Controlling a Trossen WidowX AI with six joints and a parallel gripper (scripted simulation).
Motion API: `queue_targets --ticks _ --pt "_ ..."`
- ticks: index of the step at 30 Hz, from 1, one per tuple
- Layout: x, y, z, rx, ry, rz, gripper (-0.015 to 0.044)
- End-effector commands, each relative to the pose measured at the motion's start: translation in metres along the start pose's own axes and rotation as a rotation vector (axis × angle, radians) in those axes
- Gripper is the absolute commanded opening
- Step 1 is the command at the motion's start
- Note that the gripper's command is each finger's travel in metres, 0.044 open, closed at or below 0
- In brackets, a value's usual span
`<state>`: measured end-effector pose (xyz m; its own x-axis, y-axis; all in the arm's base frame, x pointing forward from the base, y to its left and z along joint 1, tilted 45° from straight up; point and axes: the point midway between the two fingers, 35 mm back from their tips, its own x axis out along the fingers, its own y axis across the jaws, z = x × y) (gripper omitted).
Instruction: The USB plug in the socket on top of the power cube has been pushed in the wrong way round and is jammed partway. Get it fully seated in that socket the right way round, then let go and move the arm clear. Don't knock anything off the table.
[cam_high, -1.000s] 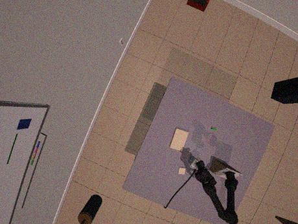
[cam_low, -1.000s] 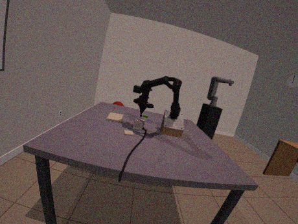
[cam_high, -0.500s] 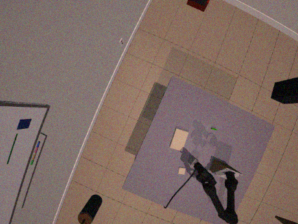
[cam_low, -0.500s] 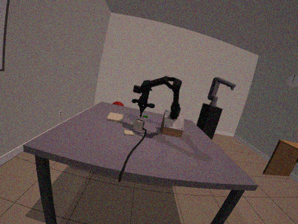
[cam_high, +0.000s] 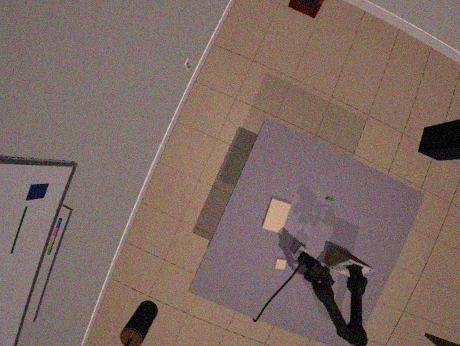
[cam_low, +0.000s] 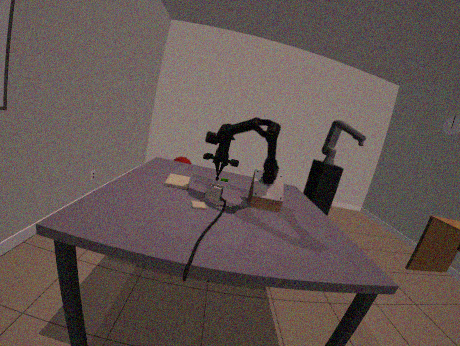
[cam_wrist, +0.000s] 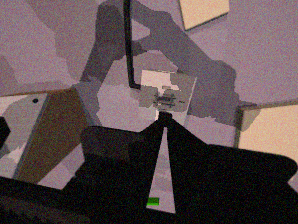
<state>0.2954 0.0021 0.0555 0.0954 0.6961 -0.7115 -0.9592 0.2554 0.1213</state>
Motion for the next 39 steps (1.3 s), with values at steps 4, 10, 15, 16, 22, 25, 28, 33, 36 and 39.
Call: queue_targets --ticks 4,10,15,16,22,25,28,33,36,39 --pt "0.0003 0.0000 0.0002 0.000 -0.002 0.000 0.0000" --pt "0.0010 0.0001 0.0006 0.001 -0.006 0.000 0.0000" --pt "0.0016 0.0002 0.0009 0.002 -0.009 0.000 0.0000" --pt "0.0017 0.0002 0.0010 0.002 -0.009 0.000 0.0000" --pt "0.0024 0.0003 0.0014 0.002 -0.013 0.000 0.0000" --pt "0.0028 0.0004 0.0015 0.003 -0.015 0.000 0.0000" --pt "0.0031 0.0004 0.0017 0.003 -0.017 0.000 0.0000" --pt "0.0037 0.0005 0.0021 0.004 -0.020 0.000 0.0000" --pt "0.0041 0.0006 0.0023 0.004 -0.022 0.000 0.0000" --pt "0.0044 0.0006 0.0024 0.004 -0.024 0.000 0.0000"
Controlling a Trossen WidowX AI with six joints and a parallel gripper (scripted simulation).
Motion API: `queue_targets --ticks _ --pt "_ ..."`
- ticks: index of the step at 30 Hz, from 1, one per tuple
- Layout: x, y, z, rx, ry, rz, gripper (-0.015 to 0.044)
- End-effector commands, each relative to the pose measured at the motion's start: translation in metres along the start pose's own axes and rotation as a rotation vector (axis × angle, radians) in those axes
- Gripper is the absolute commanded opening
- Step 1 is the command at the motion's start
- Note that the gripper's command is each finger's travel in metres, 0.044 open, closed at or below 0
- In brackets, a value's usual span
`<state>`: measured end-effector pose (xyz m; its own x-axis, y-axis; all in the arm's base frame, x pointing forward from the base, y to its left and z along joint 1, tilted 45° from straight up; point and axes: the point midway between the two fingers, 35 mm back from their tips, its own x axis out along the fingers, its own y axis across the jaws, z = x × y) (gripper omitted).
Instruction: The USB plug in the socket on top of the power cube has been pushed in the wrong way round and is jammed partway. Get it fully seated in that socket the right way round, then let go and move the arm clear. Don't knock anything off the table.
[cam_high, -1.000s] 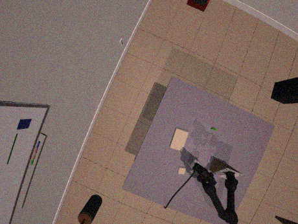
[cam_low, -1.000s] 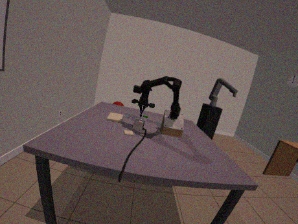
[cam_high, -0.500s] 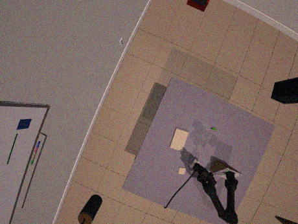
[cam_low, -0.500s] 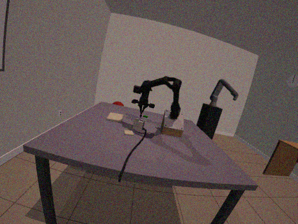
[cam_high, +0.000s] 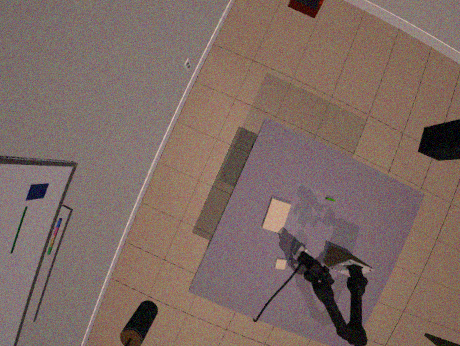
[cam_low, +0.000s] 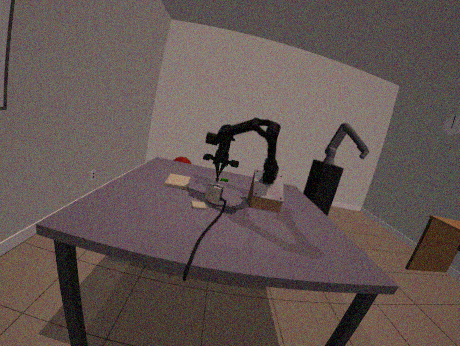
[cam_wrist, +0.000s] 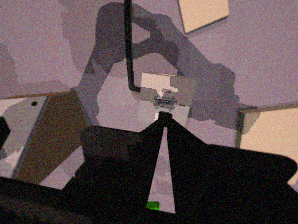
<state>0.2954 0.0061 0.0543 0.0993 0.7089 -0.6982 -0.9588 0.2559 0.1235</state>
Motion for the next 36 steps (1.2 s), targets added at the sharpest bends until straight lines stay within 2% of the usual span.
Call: queue_targets --ticks 1,36 --pt "0.0009 -0.0002 0.0005 0.002 -0.006 -0.001 0.0000" --pt "0.0051 0.0004 0.0027 0.006 -0.028 -0.001 0.0000"
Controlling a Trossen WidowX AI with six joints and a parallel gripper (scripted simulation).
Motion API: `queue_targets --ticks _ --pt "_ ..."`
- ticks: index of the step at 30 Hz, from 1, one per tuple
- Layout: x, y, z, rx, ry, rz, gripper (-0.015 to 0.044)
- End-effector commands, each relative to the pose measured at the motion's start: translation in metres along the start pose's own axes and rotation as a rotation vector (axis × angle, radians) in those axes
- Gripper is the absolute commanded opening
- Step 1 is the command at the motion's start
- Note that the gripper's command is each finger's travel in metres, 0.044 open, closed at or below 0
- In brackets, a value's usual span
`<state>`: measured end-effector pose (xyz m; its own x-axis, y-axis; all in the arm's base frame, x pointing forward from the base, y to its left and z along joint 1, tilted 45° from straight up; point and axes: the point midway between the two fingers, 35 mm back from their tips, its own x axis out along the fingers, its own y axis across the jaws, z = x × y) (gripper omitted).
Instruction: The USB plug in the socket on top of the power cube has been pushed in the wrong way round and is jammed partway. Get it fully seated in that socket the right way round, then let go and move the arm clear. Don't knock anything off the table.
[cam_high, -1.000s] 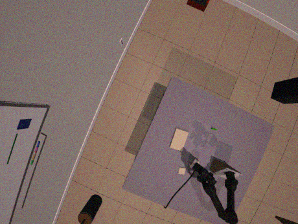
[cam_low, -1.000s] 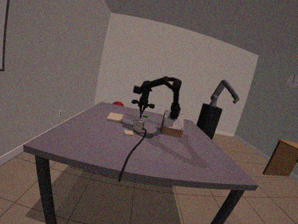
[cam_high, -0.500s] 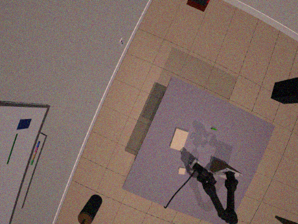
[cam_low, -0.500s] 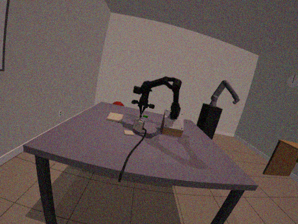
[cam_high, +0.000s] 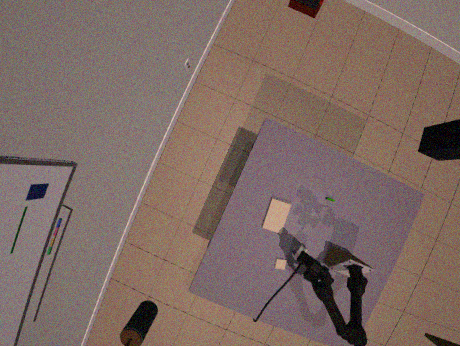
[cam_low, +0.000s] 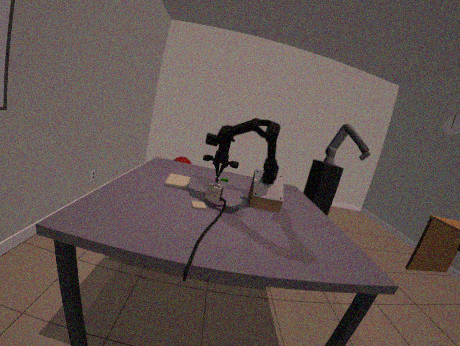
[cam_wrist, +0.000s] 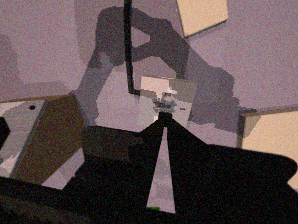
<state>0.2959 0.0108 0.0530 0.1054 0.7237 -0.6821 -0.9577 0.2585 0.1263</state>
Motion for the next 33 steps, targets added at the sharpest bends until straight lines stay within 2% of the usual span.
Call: queue_targets --ticks 1,33 --pt "0.0009 -0.0002 0.0005 0.002 -0.006 -0.001 0.0000" --pt "0.0048 0.0003 0.0024 0.006 -0.026 -0.001 0.0000"
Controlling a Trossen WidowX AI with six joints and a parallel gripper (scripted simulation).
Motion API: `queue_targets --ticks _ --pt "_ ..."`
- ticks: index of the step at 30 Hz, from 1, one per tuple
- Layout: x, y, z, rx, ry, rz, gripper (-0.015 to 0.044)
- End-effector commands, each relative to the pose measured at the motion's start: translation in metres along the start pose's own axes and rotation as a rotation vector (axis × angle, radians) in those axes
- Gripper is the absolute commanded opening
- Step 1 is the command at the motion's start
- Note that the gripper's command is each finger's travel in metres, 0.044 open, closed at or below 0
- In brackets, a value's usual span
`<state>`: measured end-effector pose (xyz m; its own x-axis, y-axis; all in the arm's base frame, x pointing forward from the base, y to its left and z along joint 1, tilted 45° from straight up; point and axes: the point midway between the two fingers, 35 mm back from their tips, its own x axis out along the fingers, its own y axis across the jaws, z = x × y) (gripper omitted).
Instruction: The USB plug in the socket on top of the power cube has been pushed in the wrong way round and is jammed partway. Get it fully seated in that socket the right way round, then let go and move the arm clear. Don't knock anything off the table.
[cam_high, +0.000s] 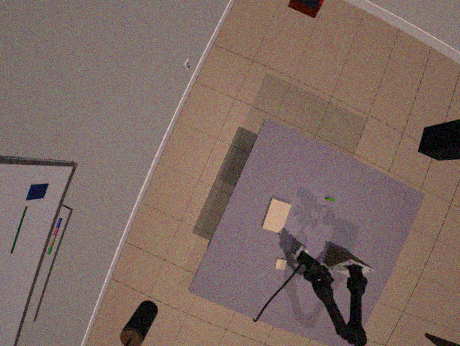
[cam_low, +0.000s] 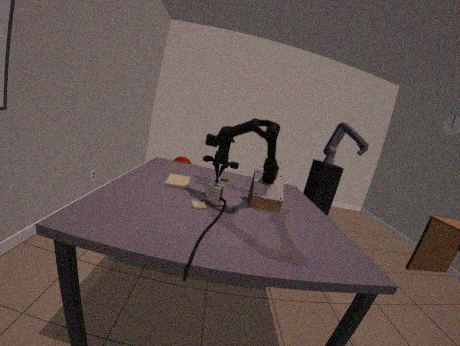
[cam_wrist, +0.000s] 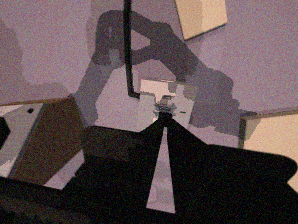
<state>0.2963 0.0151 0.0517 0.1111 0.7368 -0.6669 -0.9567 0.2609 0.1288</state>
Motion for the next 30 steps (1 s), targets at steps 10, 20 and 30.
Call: queue_targets --ticks 10,20,30 --pt "0.0020 0.0000 0.0009 0.003 -0.011 -0.001 0.0000" --pt "0.0032 0.0000 0.0009 0.003 -0.011 -0.001 0.0000" --pt "0.0044 0.0000 0.0008 0.003 -0.011 -0.001 0.0000"
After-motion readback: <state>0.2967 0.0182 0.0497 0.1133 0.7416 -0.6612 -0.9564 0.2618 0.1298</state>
